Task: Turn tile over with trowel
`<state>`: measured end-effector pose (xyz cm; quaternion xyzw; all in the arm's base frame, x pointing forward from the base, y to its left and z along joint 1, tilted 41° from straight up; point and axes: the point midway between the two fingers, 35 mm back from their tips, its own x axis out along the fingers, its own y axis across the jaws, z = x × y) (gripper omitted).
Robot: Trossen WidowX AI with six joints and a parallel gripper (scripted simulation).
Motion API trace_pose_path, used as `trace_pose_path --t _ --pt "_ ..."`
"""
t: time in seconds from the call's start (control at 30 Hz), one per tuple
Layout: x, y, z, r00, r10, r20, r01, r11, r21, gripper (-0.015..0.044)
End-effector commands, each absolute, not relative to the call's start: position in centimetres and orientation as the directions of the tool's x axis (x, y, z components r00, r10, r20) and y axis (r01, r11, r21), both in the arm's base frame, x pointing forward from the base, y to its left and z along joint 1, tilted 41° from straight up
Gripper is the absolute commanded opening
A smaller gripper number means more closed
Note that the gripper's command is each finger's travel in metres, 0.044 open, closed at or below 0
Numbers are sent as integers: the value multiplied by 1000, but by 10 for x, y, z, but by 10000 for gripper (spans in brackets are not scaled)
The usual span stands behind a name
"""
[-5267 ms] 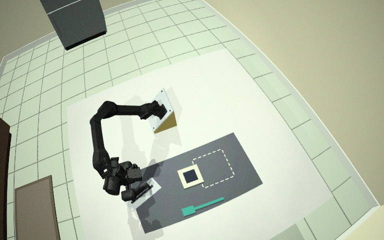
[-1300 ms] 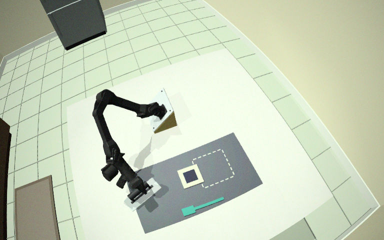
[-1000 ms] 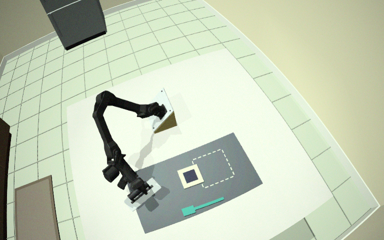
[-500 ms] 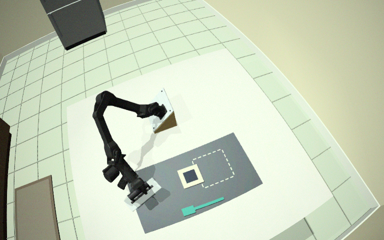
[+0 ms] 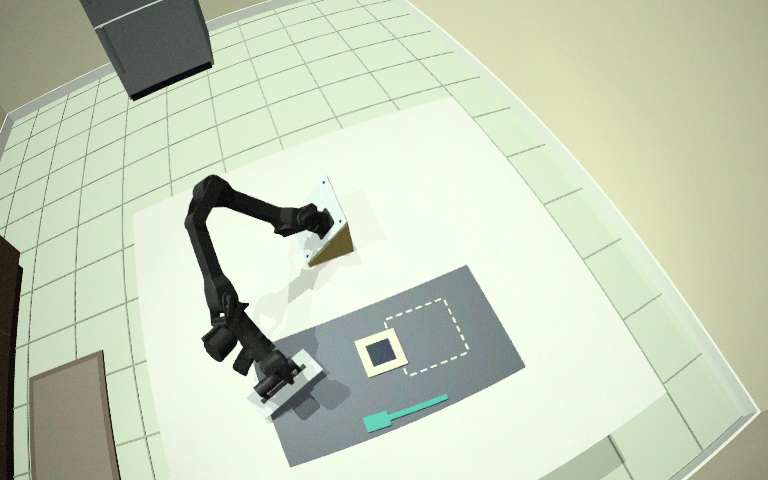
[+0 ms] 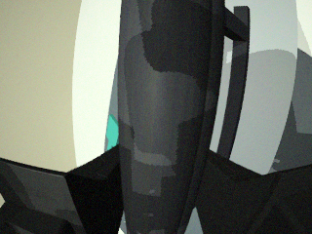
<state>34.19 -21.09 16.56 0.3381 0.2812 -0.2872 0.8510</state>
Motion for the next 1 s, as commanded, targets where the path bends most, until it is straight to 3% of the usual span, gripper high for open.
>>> trace_pose_path --t 0.0,0.97 --pt "346 -194 191 697 -299 -652 662 619 423 0" --pt "361 -145 129 706 -501 -500 708 526 472 0"
